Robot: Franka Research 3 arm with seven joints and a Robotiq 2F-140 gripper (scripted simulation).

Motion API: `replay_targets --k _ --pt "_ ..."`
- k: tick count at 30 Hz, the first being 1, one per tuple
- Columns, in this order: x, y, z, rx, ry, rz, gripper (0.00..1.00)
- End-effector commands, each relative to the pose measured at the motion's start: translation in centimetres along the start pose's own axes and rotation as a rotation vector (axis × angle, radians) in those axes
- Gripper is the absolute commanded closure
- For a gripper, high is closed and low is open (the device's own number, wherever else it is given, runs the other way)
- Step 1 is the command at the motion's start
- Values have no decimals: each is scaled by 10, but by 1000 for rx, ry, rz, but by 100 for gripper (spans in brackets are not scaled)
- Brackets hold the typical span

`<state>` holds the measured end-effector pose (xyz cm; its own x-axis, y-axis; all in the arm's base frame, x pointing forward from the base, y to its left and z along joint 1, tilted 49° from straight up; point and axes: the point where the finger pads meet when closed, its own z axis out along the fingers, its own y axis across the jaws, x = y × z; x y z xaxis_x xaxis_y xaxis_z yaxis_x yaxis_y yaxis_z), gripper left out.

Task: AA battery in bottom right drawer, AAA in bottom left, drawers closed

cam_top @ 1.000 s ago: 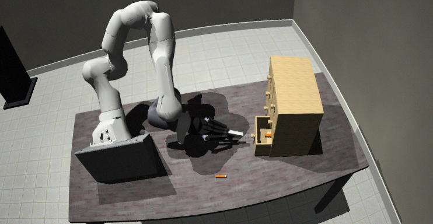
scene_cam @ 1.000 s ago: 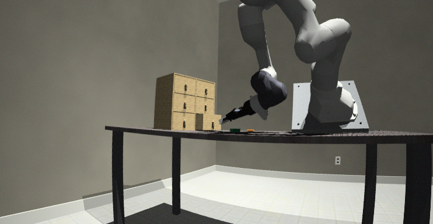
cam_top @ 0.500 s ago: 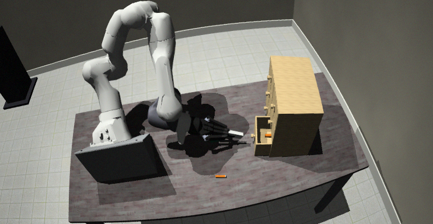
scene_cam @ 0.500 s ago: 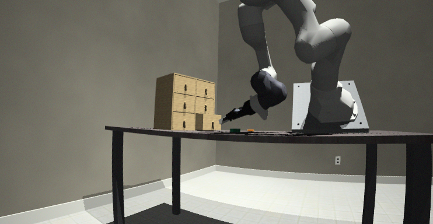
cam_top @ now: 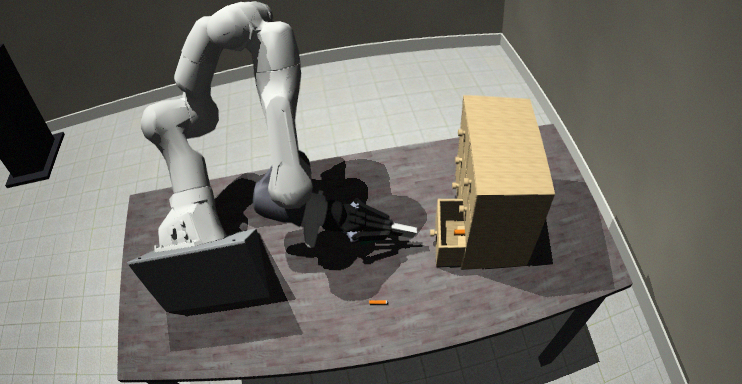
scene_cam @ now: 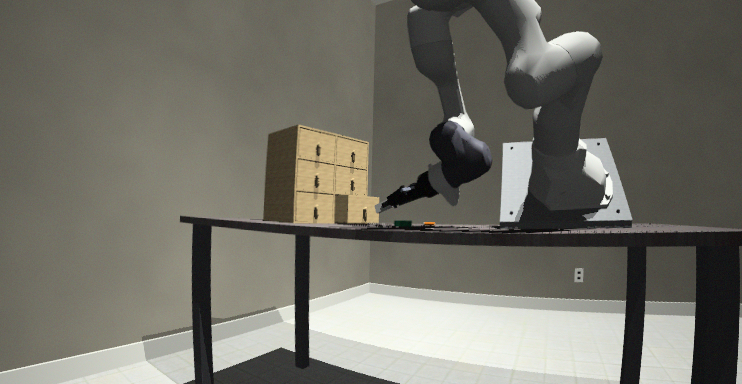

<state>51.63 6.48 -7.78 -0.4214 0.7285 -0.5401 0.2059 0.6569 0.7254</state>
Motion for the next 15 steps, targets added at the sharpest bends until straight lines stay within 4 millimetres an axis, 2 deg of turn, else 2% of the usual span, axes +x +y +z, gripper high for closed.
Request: replay_targets --k 1,15 --pt "0 -2 1 4 0 -4 100" --pt "-1 -2 3 4 0 -4 100"
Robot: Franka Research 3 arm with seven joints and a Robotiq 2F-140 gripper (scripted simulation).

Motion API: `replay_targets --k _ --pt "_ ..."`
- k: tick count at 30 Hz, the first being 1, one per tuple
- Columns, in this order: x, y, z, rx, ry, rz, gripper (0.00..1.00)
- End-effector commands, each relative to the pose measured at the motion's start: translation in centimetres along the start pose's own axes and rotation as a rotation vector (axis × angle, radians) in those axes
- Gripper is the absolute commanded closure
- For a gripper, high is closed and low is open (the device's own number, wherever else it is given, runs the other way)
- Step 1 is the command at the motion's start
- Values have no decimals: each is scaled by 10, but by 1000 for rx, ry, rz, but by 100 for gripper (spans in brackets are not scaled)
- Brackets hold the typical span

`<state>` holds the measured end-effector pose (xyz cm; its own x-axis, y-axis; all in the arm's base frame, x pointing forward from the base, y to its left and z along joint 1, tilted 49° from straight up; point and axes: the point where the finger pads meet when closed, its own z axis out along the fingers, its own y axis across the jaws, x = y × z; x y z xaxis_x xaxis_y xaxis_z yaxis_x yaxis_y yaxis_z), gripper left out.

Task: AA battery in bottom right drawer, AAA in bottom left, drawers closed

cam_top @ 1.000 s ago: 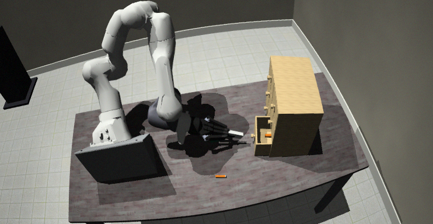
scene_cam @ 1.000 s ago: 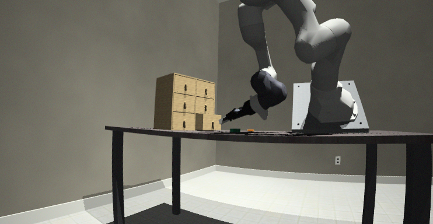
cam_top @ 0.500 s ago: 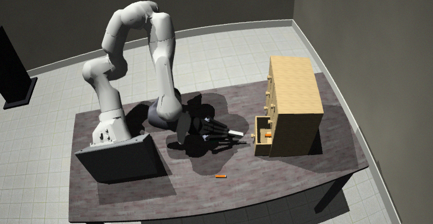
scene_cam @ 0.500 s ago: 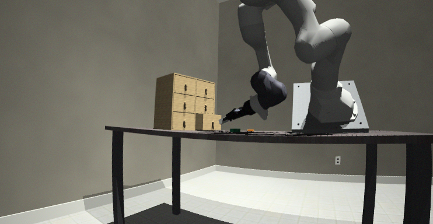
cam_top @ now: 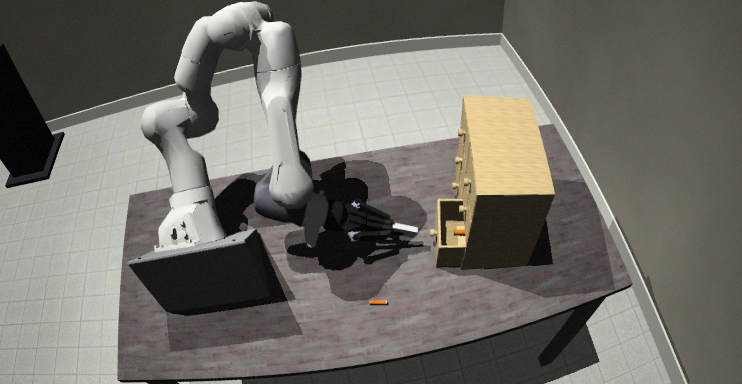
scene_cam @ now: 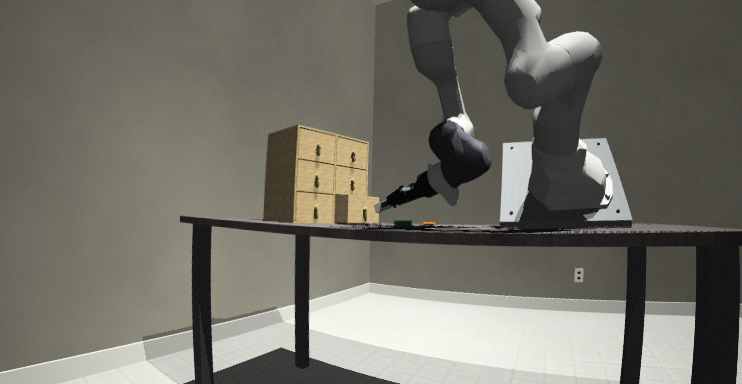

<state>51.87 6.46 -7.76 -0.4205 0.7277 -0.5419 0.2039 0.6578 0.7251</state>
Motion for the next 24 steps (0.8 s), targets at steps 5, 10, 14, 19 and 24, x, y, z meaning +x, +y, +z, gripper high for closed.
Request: replay_targets --k 5,10,14,19,24 --pt "-1 -2 4 6 2 -2 100" --pt "-2 -2 9 6 2 -2 100" --pt "-3 -2 11 6 2 -2 100" --pt "-5 -2 17 6 2 -2 100" --pt "-8 -2 24 6 2 -2 100"
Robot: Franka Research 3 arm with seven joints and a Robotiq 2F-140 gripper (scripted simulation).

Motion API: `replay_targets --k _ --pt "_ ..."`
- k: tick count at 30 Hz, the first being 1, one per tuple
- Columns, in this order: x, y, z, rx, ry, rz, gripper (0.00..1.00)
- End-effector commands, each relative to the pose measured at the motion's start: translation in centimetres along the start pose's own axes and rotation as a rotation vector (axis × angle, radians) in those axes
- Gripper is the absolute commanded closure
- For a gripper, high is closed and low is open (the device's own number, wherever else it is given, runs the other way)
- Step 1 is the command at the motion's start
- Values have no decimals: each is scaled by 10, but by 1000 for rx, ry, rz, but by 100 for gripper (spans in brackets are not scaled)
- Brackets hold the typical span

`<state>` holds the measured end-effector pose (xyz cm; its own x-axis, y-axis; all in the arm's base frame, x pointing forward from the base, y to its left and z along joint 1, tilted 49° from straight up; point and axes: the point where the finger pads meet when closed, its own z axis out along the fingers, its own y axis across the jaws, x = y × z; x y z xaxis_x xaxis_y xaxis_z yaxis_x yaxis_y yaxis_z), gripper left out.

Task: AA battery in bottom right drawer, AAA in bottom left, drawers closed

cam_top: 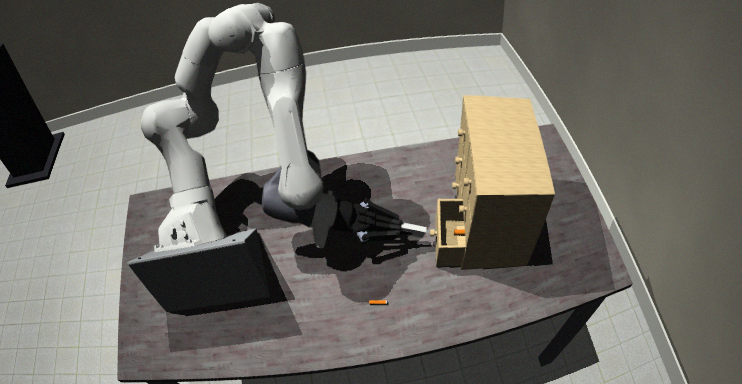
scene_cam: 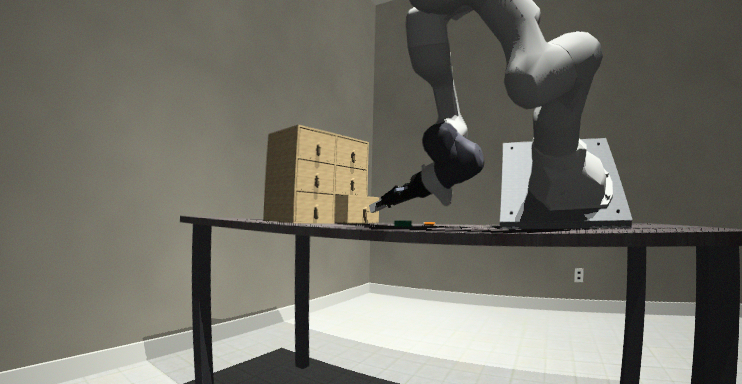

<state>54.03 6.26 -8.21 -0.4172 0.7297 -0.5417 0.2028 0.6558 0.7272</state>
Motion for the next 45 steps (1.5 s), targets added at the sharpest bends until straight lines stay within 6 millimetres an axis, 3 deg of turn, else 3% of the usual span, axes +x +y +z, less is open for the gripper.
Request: replay_targets --k 1,45 --pt "0 -2 5 8 5 -4 100" --pt "-22 -3 64 8 5 -4 100"
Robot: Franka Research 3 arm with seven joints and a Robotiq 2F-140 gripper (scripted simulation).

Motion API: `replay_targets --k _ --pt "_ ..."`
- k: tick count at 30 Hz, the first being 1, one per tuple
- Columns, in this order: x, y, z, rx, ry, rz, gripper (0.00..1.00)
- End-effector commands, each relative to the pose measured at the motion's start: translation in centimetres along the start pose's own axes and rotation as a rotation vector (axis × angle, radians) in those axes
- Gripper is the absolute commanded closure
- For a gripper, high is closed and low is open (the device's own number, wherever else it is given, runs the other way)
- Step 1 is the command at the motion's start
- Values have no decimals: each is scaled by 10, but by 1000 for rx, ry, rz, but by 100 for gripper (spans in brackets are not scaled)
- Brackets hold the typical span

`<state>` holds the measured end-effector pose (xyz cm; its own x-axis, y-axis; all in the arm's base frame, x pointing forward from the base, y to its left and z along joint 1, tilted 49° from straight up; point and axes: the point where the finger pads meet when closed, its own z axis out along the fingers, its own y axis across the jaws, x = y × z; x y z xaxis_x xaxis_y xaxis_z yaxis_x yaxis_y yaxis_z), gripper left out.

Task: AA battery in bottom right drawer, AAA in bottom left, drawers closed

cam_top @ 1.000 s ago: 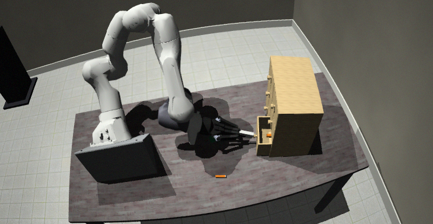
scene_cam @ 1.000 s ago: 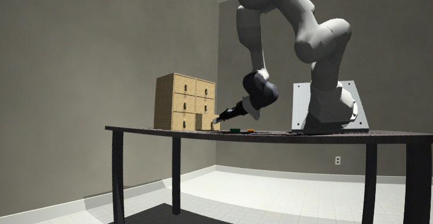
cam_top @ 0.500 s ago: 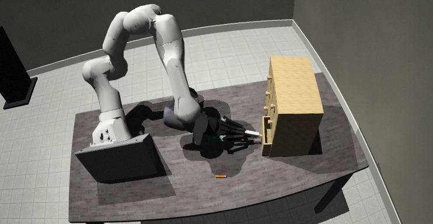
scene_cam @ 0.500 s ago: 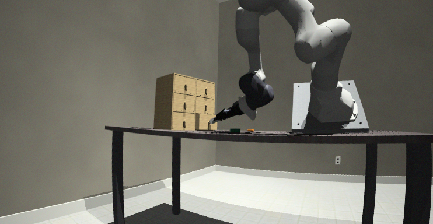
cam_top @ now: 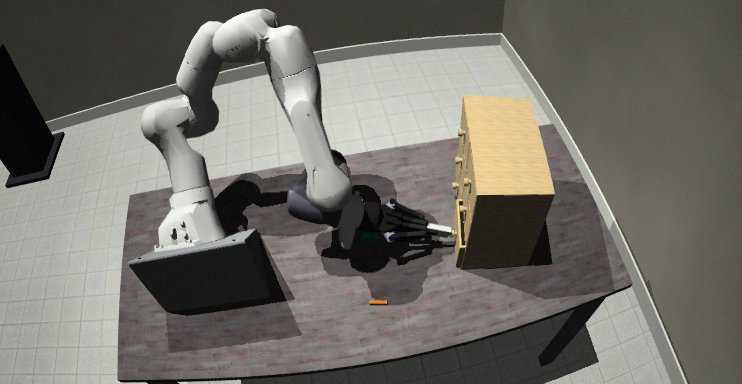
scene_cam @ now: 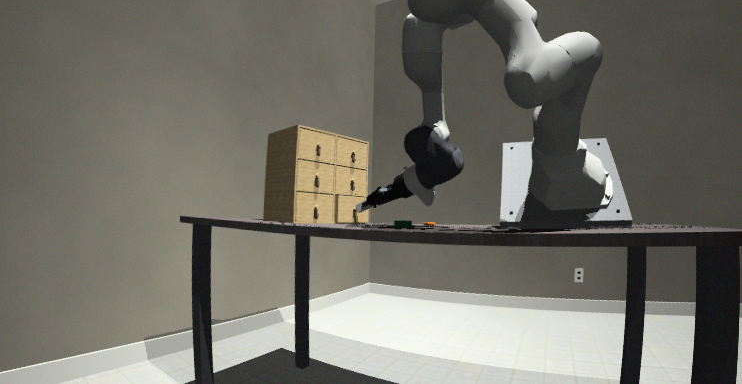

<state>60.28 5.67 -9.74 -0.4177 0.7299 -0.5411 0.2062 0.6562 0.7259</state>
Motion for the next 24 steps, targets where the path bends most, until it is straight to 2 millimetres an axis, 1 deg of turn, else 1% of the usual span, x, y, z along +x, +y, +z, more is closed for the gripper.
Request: replay_targets --k 1,11,24 --pt "0 0 4 4 4 -5 100" --pt "-2 0 11 4 4 -5 100" --pt "-3 0 13 4 4 -5 100"
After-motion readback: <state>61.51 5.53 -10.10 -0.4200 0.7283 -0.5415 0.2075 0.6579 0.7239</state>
